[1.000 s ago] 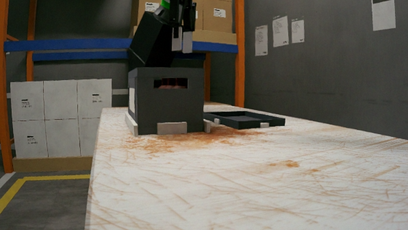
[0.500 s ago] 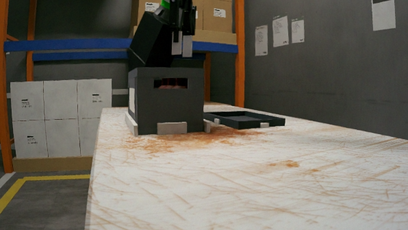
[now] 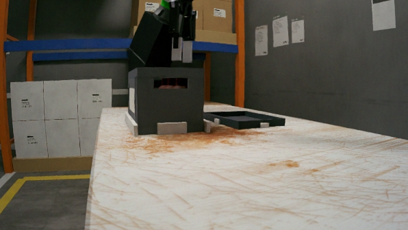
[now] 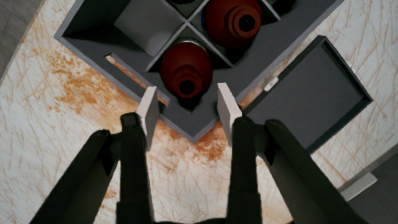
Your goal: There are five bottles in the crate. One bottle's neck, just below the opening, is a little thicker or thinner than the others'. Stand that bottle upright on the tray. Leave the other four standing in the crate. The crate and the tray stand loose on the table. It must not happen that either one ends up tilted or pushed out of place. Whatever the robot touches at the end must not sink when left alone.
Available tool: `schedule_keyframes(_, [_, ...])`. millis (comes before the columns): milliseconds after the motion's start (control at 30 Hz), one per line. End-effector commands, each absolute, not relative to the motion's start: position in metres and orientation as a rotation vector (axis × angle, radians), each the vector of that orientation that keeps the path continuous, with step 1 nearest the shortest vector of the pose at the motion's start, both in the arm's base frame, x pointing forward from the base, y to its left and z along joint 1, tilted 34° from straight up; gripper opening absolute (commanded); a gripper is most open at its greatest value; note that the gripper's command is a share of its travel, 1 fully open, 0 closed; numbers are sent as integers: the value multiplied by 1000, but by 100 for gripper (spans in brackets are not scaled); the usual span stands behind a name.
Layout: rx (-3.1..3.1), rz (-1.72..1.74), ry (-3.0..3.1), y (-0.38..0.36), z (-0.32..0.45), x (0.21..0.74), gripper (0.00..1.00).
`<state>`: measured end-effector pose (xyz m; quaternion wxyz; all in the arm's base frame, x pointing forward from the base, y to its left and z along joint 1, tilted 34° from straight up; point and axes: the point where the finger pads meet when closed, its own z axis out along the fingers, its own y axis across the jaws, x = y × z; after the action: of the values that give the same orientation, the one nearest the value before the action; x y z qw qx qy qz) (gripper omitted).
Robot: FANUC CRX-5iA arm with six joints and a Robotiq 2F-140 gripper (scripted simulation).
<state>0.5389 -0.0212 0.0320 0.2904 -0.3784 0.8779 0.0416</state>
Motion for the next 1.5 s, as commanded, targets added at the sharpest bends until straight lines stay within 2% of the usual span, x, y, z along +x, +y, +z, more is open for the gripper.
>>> schedule_keyframes(0, [-1009,110,2341,-21,31,541,44])
schedule_keyframes(1467, [-1009,110,2341,-18,22,545,44])
